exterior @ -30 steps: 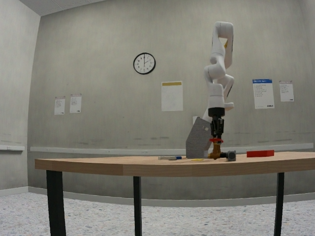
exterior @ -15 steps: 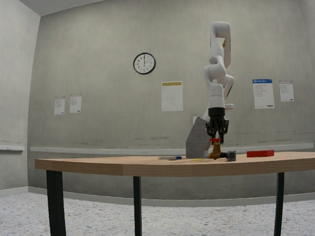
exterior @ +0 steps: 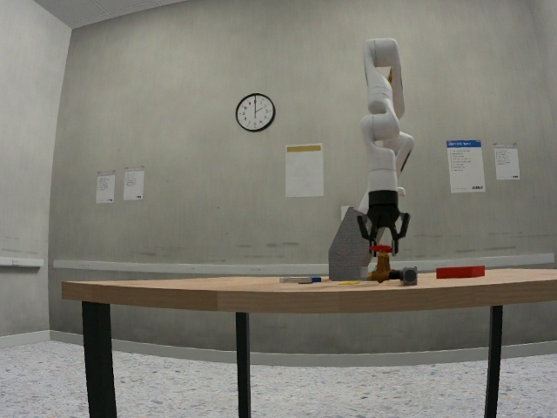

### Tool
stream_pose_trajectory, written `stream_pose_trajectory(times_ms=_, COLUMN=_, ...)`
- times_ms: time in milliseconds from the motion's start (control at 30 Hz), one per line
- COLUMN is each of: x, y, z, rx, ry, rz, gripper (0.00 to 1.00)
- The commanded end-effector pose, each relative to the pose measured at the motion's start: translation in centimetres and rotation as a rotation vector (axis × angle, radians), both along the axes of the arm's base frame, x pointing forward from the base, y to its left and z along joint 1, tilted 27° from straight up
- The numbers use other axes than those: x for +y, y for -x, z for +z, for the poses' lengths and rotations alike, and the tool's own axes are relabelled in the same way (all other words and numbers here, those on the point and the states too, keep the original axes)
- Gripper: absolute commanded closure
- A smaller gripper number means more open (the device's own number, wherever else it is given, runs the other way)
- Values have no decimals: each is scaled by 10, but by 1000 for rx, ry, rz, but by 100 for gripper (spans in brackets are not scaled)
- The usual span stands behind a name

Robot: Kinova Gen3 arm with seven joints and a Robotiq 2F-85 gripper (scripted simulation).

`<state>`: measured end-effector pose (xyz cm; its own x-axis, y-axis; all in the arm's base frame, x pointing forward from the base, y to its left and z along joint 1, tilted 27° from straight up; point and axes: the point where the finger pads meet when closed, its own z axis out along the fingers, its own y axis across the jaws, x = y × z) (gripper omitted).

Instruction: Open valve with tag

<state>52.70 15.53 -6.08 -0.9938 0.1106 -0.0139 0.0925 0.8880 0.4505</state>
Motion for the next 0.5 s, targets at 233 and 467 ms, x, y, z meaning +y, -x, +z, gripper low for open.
stream_pose_trajectory(times_ms=233, x=-1, y=-1, z=1, rx=-272, ry=29, rz=532, gripper=48)
stream_pose_trajectory(times_ms=467, x=-1, y=-1, z=1, rx=-388, ry=46, rz=762, gripper=48)
